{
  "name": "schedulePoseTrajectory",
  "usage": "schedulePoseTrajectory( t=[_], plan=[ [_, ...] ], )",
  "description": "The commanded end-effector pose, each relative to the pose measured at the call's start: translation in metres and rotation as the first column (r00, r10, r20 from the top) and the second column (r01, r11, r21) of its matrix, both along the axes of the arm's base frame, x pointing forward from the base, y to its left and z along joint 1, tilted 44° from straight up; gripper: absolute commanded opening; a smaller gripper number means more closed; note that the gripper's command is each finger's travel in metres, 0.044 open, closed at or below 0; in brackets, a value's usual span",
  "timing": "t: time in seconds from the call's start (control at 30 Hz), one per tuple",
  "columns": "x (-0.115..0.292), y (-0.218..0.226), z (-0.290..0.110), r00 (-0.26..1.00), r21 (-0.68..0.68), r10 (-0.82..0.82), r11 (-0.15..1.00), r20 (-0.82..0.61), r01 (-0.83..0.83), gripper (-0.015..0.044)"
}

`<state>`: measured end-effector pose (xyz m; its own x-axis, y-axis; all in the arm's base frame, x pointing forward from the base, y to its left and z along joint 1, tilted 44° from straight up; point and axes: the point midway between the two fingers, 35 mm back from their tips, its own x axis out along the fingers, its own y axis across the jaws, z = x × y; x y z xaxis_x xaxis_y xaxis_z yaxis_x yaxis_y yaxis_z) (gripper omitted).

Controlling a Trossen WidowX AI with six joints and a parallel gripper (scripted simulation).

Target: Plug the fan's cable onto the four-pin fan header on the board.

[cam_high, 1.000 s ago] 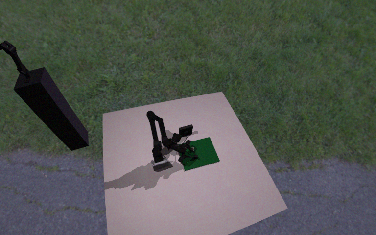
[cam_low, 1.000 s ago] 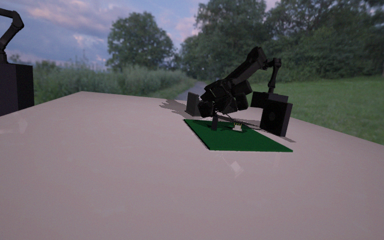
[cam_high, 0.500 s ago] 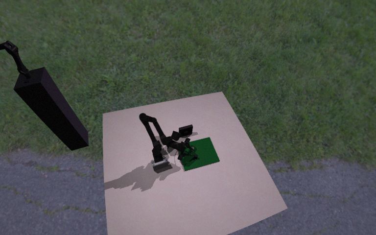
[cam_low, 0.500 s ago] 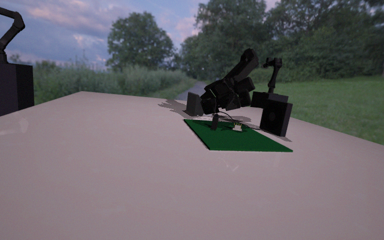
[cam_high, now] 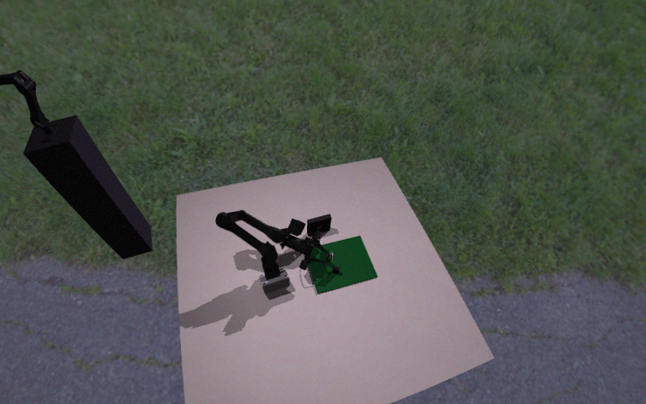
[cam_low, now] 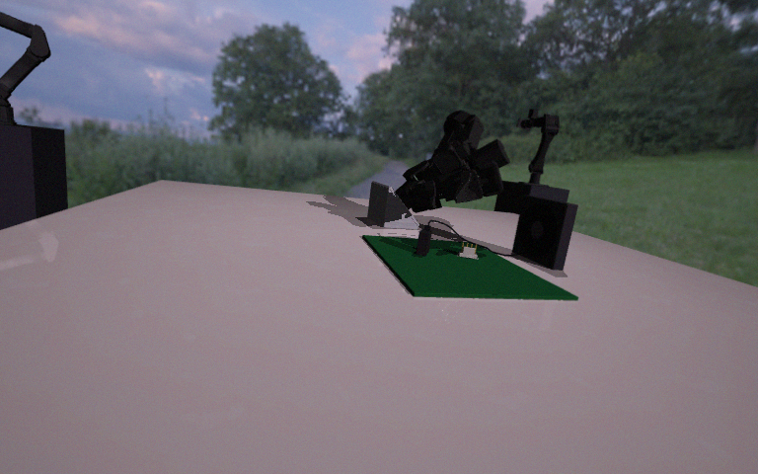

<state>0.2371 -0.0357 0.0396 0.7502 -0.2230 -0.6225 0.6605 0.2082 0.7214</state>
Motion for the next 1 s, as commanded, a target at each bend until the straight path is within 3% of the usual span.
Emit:
schedulePoseTrajectory(
  t=[0.0, 0.53, 0.97],
  plan=[
    [-0.008, 0.0, 0.008, 1.0, -0.002, 0.007, 1.0, -0.002, -0.007, 0.0205],
    [-0.049, 0.0, 0.028, 1.0, -0.001, 0.008, 1.0, -0.01, -0.008, 0.0205],
    [-0.056, 0.003, 0.024, 0.901, 0.178, 0.128, 0.982, -0.415, -0.058, 0.0205]
  ],
)
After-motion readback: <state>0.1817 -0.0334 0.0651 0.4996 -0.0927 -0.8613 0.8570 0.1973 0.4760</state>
